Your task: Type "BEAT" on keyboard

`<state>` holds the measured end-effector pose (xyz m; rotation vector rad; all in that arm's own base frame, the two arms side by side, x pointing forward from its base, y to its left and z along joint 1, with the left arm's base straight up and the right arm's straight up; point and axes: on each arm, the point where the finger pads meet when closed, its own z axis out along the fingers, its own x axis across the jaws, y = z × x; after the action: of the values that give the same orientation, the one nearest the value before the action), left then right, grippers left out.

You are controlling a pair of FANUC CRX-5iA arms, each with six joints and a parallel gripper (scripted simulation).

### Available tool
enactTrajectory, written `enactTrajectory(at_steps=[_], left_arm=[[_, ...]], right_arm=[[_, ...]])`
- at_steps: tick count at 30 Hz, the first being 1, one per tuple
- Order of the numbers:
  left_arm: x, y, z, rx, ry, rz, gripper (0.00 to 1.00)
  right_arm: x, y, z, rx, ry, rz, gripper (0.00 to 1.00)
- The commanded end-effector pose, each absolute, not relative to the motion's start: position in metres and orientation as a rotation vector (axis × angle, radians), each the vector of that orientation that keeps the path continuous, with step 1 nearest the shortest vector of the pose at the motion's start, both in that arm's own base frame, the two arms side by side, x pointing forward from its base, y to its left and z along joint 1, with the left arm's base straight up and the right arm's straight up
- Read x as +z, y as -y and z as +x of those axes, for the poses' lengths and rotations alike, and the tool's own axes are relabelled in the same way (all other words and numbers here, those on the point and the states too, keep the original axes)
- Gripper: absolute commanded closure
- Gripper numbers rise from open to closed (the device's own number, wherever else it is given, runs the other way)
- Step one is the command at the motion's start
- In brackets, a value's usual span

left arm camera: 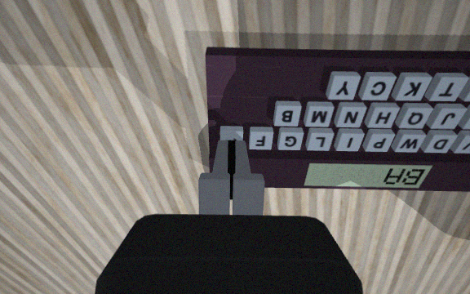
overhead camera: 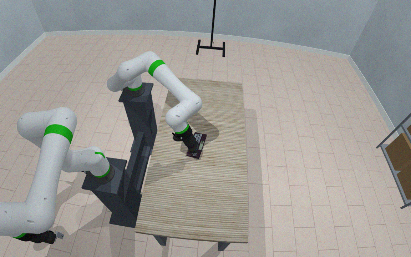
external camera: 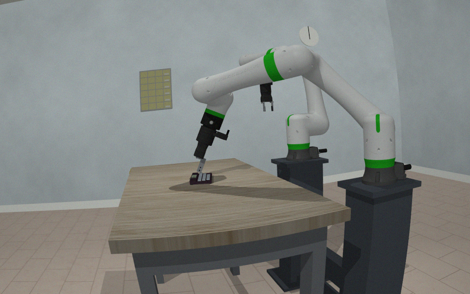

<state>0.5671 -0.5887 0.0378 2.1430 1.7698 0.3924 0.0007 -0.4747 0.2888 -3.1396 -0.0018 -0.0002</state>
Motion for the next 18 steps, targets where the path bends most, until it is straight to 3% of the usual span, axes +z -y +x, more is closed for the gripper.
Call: enactTrajectory(at_steps=[1, 18], left_arm=[[0.0391, 0.5893, 0.5674, 0.392, -1.769, 2.141, 1.0], [0.0372, 0.5893, 0.5674, 0.392, -1.769, 2.141, 1.0]], right_arm=[[0.2897, 0.475, 0.0006, 0.0, 0.002, -3.142, 0.0], [0.2897, 0.475, 0.0006, 0.0, 0.002, -3.142, 0.0]])
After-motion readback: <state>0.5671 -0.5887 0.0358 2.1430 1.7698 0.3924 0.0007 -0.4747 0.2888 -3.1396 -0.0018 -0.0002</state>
